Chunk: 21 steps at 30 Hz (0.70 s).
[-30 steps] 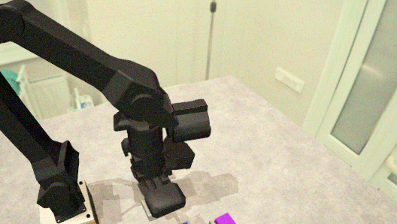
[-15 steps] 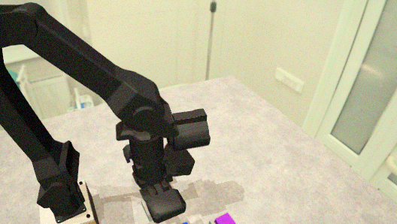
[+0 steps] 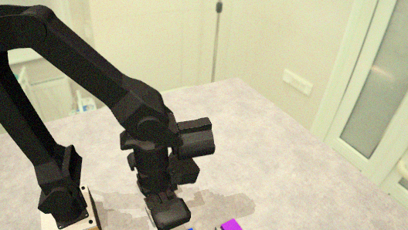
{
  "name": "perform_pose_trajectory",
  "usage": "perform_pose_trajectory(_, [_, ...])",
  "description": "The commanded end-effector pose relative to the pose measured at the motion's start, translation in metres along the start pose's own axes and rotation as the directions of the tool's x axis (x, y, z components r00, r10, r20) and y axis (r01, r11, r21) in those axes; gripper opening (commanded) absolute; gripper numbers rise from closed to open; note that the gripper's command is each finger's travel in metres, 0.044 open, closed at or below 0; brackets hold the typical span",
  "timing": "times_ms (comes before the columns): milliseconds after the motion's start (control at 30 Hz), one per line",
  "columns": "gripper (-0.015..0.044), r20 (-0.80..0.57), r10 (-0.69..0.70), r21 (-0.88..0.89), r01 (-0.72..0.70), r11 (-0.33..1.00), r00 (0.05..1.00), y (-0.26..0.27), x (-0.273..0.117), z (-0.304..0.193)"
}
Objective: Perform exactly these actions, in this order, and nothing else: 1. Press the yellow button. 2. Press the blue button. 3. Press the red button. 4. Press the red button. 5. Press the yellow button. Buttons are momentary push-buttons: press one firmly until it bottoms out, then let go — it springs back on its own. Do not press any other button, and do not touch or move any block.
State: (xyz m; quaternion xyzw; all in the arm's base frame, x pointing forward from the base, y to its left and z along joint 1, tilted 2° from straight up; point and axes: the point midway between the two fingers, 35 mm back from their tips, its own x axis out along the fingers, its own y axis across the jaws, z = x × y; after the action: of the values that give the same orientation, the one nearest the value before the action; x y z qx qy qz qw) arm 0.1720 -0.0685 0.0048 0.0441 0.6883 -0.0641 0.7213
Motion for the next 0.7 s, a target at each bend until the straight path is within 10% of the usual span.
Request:
perform_pose_trajectory(0, [0.0020, -0.003, -0.003, 0.001, 0.003, 1.000, 1.000, 0.000, 0.001, -0.001])
perform_pose_trajectory(667, [0.0020, -0.002, -0.003, 0.001, 0.003, 1.000, 1.000, 0.000, -0.088, 0.001])
